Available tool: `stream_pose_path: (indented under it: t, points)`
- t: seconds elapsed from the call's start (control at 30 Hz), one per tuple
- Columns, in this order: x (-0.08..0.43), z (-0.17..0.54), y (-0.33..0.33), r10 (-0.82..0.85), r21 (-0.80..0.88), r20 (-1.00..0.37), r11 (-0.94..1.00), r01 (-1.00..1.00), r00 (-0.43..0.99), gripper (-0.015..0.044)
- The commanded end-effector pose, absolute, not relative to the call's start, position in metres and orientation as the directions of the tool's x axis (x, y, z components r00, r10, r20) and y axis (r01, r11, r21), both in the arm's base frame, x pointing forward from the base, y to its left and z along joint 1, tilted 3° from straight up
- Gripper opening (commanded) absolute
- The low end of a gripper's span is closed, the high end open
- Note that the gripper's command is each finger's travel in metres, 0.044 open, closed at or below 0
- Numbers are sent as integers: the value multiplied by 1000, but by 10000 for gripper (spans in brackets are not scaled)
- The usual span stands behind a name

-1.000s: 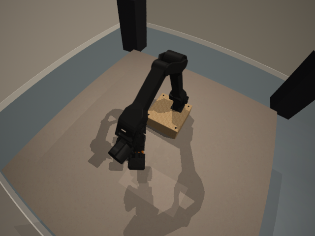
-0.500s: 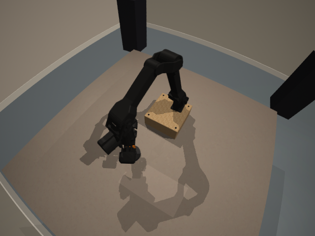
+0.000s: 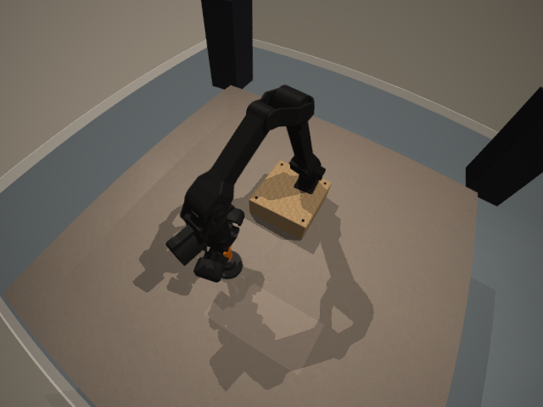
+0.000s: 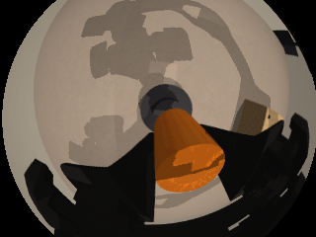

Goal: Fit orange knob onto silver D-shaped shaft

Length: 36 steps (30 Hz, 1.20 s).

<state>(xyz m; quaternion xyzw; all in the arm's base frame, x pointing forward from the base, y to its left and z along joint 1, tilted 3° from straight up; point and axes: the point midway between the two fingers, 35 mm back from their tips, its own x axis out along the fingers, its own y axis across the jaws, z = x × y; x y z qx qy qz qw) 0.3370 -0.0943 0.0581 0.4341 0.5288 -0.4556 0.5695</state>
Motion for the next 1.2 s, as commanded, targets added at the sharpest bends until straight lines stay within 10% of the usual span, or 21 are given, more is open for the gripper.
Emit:
stream_pose_path:
  t: [0.0, 0.67, 1.17]
  points:
    - [338, 58, -95, -62, 20, -998, 107, 994, 26, 0]
    - [338, 58, -95, -62, 52, -998, -469, 882, 26, 0]
    - [338, 32, -96, -62, 53, -998, -487, 872, 26, 0]
